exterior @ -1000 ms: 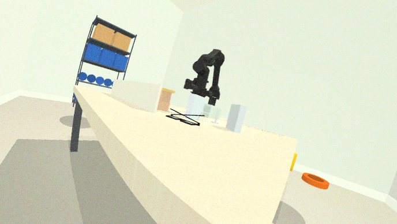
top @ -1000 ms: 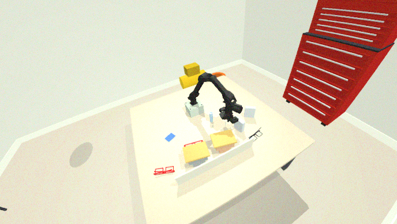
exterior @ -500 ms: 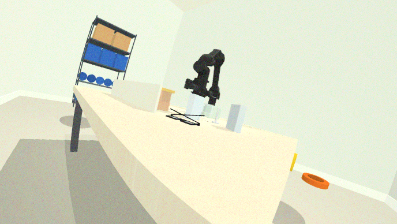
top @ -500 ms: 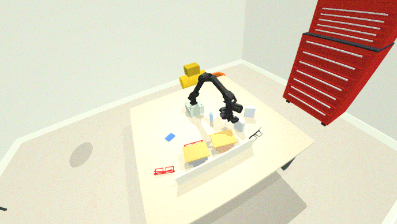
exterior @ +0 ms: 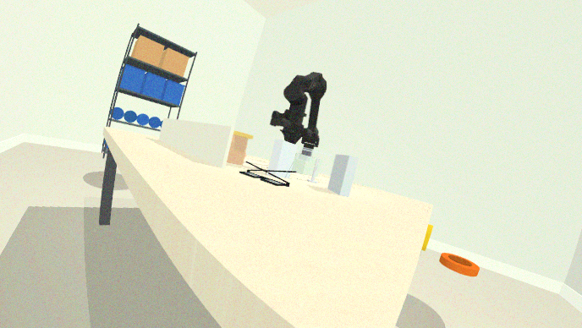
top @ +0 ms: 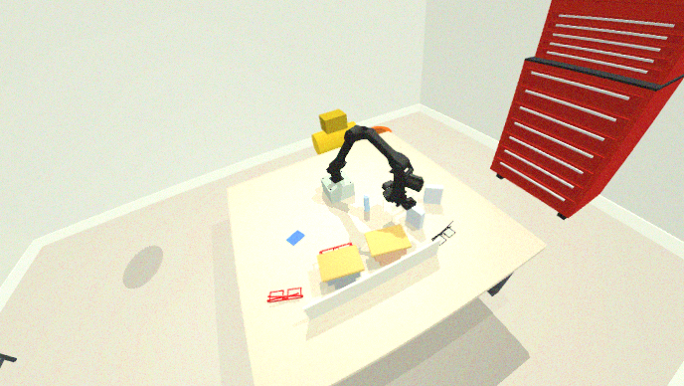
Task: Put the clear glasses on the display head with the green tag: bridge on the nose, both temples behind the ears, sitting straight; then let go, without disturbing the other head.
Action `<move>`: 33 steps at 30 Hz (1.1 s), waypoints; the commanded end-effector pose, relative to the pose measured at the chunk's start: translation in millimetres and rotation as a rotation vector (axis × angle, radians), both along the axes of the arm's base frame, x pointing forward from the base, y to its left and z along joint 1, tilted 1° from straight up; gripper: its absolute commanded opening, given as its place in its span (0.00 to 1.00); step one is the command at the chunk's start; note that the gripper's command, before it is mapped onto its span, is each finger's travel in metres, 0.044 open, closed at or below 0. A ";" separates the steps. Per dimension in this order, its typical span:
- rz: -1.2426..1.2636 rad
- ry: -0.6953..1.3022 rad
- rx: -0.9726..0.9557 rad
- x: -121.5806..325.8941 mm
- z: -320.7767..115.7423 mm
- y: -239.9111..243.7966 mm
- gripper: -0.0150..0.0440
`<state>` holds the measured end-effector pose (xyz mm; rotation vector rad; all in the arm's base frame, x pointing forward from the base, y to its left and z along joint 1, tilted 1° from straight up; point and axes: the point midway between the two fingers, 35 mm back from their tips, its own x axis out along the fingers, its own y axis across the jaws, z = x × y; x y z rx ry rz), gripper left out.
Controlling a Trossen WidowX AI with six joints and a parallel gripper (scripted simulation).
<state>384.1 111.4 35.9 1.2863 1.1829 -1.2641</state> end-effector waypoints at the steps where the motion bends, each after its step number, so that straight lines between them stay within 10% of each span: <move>1: -0.004 -0.023 0.005 1.7 33.1 1.5 0.25; 33: 0.520 -0.036 0.009 -9.3 28.2 100.1 0.25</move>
